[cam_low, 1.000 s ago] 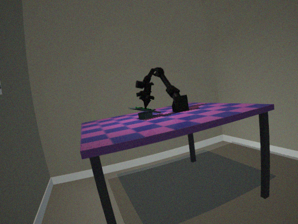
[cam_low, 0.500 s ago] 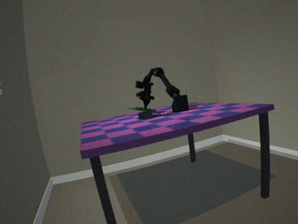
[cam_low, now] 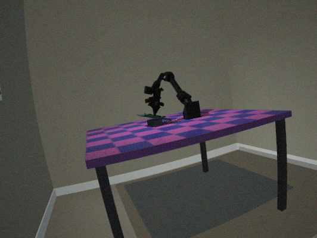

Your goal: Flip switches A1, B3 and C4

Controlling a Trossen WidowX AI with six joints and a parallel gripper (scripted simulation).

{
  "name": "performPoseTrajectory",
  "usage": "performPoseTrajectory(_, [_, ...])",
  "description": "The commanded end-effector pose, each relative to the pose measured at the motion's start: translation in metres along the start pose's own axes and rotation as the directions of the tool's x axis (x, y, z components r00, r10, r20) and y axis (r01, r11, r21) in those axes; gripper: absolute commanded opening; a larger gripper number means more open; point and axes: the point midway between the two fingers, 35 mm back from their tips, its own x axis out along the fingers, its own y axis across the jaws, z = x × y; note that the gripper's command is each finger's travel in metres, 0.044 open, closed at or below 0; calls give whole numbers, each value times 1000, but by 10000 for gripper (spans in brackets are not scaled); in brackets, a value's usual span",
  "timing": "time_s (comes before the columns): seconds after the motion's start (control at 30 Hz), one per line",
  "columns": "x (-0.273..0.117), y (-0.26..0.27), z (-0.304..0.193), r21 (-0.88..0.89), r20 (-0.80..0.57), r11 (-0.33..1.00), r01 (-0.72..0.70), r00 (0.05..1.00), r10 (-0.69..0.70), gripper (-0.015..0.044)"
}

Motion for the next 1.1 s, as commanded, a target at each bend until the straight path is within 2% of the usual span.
performPoseTrajectory(0.0, [1,1,0,-4,0,1000,-5,1000,5,0])
performPoseTrajectory(0.6, [3,1,0,-4,0,1000,-5,1000,5,0])
performPoseTrajectory(0.67, [-8,1,1,-1,3,1000,-2,1000,2,0])
performPoseTrajectory(0.8, [-59,1,-2,-5,23,1000,-8,1000,8,0])
performPoseTrajectory(0.93, [-62,3,-2,-5,24,1000,-8,1000,8,0])
performPoseTrajectory(1.07, [-69,30,7,-5,25,1000,-9,1000,10,0])
